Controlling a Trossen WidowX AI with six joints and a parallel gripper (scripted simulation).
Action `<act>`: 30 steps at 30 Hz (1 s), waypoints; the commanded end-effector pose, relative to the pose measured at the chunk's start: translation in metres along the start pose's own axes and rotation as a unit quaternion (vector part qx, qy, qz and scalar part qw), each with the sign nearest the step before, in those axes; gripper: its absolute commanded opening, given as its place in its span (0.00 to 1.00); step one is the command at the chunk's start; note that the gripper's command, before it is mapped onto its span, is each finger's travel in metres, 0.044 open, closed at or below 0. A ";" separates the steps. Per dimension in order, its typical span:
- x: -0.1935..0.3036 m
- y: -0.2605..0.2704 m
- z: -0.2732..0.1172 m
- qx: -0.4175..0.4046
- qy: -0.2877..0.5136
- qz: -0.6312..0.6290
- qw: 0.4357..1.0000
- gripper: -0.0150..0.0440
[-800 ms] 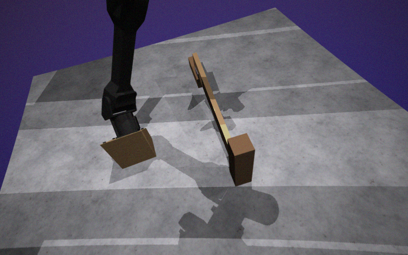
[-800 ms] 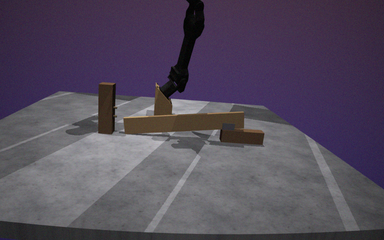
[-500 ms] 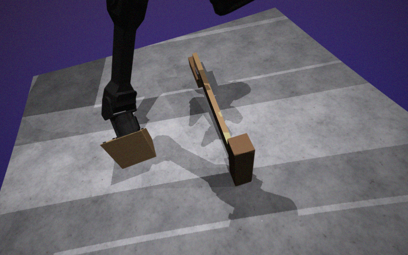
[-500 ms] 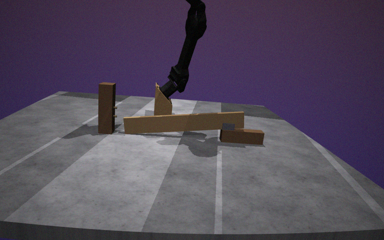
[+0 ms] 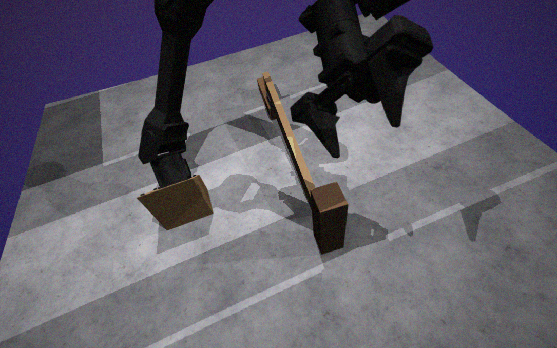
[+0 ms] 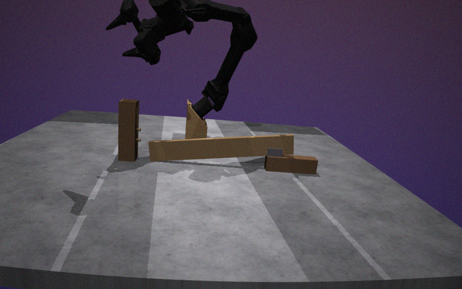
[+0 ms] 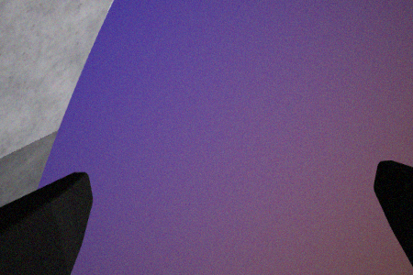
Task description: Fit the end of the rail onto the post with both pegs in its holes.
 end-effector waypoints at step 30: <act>-0.058 0.219 -0.015 -0.278 -0.501 -0.426 0.700 1.00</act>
Point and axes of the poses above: the point midway between the two fingers, 35 mm back from their tips, its own z axis out along the fingers, its own y axis across the jaws, x = y × z, the point moved 6 cm from there along -z, back along the fingers, and after that the axes turned 8 degrees about z, right-handed, at the moved point
